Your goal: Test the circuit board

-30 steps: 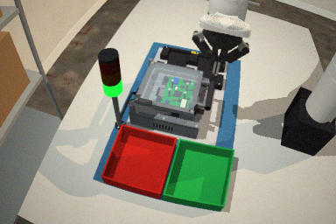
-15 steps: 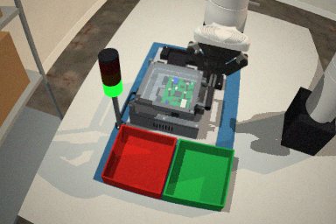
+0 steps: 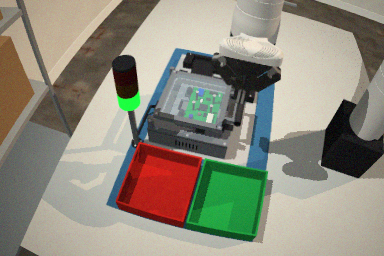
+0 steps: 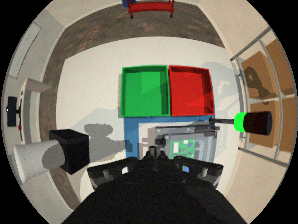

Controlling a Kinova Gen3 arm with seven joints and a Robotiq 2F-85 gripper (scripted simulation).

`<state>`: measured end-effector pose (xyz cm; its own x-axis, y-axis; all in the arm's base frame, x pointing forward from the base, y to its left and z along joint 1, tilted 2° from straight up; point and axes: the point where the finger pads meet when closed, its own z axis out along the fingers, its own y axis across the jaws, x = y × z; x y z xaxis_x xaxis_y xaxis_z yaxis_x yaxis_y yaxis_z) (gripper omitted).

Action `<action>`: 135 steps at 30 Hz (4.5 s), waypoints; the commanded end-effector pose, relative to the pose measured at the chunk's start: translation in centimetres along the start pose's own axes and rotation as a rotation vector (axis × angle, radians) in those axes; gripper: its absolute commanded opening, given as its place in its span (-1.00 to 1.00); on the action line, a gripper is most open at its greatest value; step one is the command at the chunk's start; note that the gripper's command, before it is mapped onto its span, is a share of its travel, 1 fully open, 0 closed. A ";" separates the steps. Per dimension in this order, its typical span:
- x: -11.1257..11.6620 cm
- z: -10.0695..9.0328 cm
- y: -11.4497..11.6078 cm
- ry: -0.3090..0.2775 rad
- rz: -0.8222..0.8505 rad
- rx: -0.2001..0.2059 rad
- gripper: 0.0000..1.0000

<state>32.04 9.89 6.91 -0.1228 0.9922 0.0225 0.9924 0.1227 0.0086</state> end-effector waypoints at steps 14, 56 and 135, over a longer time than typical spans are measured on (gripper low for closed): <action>0.4 5.6 -0.2 0.005 0.006 0.002 -1.00; 0.5 8.5 -0.4 0.006 0.006 0.009 -1.00; 0.5 9.2 -0.4 0.006 0.003 0.009 -1.00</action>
<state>31.84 10.47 -2.13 -0.1176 0.9926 0.0288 0.9931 0.1176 0.0006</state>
